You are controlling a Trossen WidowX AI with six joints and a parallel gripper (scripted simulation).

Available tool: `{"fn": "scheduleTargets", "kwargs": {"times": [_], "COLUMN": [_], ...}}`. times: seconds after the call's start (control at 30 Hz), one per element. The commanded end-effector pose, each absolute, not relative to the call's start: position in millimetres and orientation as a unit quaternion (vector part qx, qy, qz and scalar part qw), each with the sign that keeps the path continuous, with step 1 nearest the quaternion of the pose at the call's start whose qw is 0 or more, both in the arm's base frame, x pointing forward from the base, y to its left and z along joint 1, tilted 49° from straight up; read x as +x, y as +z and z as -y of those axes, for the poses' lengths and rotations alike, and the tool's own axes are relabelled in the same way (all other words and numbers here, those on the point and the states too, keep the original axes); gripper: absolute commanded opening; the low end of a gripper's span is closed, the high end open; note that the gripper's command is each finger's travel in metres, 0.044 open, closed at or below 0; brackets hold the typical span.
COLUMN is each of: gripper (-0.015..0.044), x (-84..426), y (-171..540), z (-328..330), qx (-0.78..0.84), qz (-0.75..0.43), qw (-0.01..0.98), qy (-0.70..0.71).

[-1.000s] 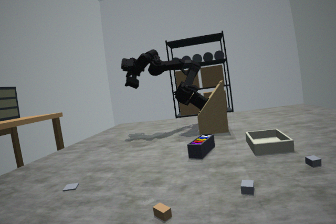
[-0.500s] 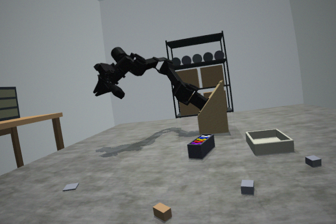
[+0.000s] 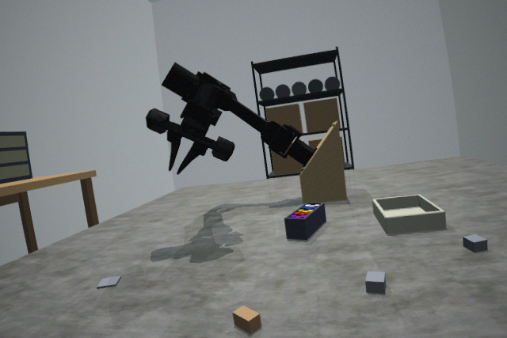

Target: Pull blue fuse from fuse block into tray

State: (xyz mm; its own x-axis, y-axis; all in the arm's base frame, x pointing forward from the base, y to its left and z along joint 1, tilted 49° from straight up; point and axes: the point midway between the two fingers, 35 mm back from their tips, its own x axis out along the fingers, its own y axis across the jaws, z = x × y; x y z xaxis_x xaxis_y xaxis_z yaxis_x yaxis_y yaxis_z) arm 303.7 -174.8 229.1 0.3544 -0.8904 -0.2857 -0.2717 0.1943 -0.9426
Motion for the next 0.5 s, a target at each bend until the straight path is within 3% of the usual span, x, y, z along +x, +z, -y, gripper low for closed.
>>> {"fn": "scheduleTargets", "kwargs": {"times": [0.0, 0.17, 0.47], "gripper": [0.0068, 0.0068, 0.0068], "x": [325.2, 327.5, 272.4], "y": [174.8, 100.2, 6.1], "z": [150.5, 114.3, 59.9], "qx": [-0.58, -0.572, -0.54], "qz": [-0.545, -0.614, -0.742], "qw": [0.58, 0.54, 0.387], "qy": [-0.173, -0.057, 0.09]}}
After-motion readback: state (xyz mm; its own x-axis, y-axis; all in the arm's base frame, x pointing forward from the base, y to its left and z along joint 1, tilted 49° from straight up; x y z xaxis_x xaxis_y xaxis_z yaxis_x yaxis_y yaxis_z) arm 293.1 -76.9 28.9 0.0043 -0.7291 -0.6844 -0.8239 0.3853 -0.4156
